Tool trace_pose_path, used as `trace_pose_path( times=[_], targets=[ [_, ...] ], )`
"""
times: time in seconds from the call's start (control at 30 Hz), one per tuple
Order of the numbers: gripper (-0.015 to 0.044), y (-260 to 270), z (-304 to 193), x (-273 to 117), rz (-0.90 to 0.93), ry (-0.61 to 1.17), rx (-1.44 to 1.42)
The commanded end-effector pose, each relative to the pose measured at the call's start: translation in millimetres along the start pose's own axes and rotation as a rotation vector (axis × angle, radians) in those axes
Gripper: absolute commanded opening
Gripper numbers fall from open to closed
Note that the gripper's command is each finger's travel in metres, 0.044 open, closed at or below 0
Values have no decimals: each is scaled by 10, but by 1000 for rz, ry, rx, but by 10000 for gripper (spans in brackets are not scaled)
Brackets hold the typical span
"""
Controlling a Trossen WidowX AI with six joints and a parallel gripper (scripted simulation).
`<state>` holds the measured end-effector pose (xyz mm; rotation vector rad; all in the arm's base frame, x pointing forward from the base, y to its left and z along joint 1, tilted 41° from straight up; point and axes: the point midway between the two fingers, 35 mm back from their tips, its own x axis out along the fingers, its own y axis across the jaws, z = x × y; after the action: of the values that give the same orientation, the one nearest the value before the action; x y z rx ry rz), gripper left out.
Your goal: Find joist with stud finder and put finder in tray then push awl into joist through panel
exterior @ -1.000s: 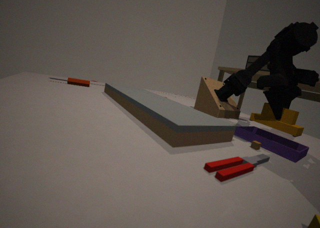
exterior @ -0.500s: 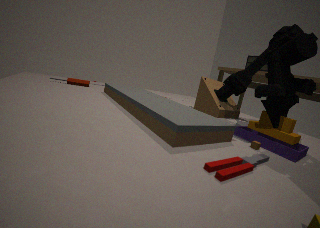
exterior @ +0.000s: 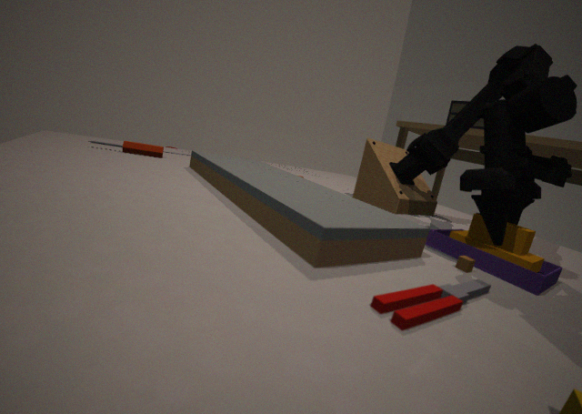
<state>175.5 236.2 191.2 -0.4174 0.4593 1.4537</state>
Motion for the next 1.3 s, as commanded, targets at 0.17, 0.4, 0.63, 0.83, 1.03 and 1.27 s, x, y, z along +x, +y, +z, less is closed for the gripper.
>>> trace_pose_path(
  times=[0.17,0.4,0.63,0.83,1.03,1.27],
  targets=[
    [79,5,-11,28,1,0,1],
    [263,5,-11,28,1,0,1],
    [440,-50,62,-269,3,15,-3],
    [440,4,243,-882,1,7,2],
    [440,-147,110,-709,-17,35,36],
    [440,-1054,-706,-879,-173,192,320]
  ],
)
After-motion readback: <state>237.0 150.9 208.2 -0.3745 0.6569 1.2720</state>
